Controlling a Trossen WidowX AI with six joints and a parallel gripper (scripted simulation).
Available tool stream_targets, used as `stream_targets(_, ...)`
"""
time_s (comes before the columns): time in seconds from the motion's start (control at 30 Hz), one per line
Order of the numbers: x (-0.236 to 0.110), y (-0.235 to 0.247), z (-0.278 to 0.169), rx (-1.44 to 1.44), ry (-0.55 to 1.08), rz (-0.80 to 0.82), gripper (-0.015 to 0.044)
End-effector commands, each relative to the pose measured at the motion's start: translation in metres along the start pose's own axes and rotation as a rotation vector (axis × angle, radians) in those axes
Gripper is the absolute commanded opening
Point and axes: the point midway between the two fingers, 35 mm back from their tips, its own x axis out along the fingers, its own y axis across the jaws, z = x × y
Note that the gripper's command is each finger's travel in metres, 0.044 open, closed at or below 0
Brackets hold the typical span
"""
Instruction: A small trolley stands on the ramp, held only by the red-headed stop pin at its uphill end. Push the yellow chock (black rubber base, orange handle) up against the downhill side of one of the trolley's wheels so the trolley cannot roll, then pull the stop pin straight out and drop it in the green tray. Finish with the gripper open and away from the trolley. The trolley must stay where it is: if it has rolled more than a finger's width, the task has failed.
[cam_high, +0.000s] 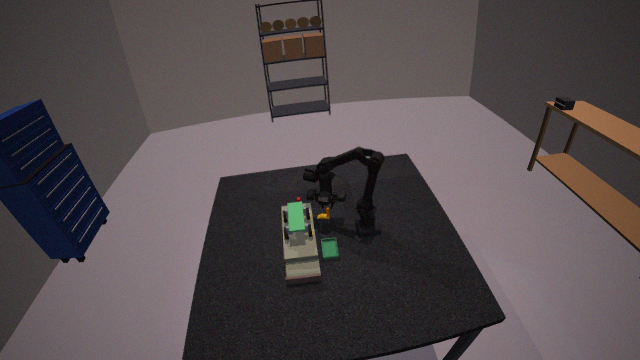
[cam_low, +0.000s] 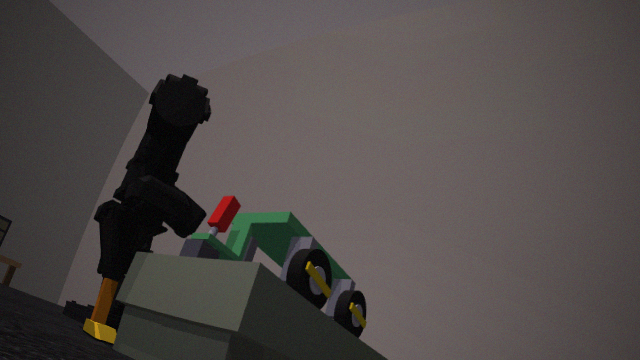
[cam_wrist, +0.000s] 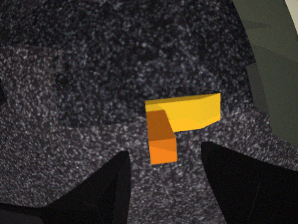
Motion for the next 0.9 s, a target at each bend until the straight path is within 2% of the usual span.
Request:
stream_targets(0.0,0.008,0.001,0.001,-0.004,-0.006,0.004,0.0190)
stream_targets(0.87,0.040,0.001,0.001,-0.004,-0.006,0.004,0.0190)
